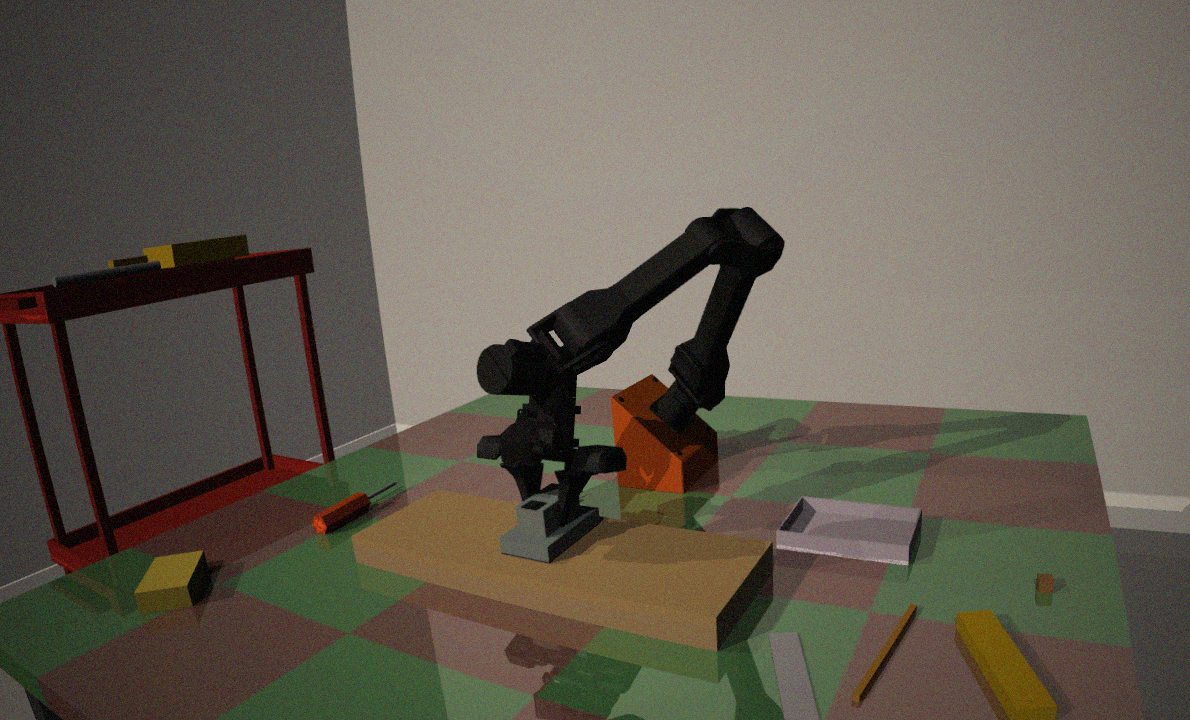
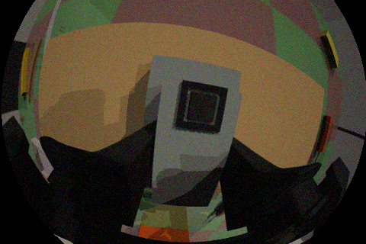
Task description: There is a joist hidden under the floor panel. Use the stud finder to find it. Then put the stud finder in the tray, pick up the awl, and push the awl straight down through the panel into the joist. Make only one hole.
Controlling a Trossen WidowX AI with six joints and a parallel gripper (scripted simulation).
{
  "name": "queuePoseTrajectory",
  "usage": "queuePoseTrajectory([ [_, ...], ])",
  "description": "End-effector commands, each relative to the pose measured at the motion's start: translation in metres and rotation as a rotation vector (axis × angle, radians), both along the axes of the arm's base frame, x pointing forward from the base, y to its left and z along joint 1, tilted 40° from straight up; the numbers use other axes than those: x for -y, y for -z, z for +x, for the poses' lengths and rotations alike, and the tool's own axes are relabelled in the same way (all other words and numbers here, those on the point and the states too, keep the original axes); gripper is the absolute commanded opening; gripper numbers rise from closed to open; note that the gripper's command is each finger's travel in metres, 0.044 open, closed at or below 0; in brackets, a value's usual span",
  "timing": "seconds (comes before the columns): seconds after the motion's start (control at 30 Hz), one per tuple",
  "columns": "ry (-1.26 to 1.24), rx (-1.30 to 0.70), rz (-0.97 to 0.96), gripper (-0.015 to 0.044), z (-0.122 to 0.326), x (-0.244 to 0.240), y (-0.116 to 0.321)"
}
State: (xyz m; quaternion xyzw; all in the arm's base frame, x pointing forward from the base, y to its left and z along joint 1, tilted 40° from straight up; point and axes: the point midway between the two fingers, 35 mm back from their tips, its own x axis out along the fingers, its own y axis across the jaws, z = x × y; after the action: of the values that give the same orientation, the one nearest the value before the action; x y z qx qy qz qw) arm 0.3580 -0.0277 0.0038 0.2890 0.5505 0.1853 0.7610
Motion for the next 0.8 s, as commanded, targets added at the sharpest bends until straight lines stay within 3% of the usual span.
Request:
queuePoseTrajectory([
  [0.0, 0.000, -0.002, -0.001, 0.0000, 0.000, 0.010, 0.009],
  [0.77, 0.000, -0.001, -0.005, 0.0000, -0.003, 0.059, 0.050],
])
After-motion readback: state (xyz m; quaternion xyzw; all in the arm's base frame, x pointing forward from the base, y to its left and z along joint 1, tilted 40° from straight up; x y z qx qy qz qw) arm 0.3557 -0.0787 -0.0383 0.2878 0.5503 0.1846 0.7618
